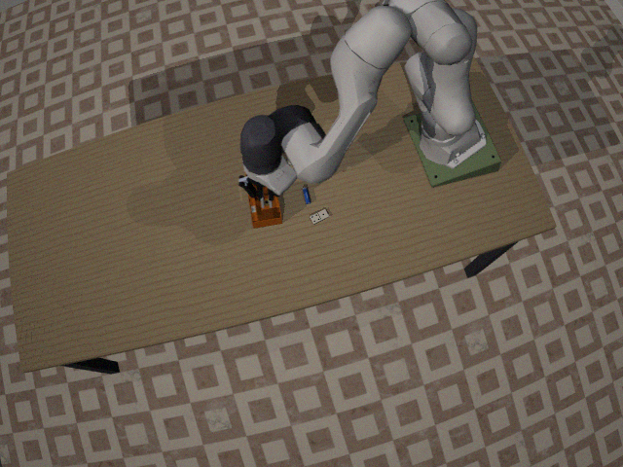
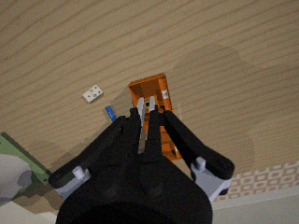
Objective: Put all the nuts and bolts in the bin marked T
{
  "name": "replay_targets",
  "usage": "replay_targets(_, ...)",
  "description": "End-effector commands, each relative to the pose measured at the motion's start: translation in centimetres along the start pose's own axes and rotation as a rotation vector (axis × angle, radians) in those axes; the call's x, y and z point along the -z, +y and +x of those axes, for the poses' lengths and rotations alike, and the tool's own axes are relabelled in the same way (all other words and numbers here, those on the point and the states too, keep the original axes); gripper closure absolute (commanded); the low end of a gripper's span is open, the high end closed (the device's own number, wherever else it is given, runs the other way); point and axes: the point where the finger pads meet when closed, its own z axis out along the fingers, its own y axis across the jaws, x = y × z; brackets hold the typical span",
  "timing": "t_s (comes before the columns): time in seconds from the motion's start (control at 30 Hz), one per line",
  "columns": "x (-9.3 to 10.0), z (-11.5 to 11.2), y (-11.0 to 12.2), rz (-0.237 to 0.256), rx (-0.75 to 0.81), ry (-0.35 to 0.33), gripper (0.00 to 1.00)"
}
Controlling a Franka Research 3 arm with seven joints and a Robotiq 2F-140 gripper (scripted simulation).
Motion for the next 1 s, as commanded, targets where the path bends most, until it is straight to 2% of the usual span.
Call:
replay_targets(0.0,-0.05,0.05,-0.14,0.015,0.121,0.015,0.93)
replay_targets(0.77,-0.05,0.06,-0.10,0.015,0.121,0.015,0.93)
replay_targets(0.97,-0.85,0.07,-0.11,0.015,0.121,0.015,0.93)
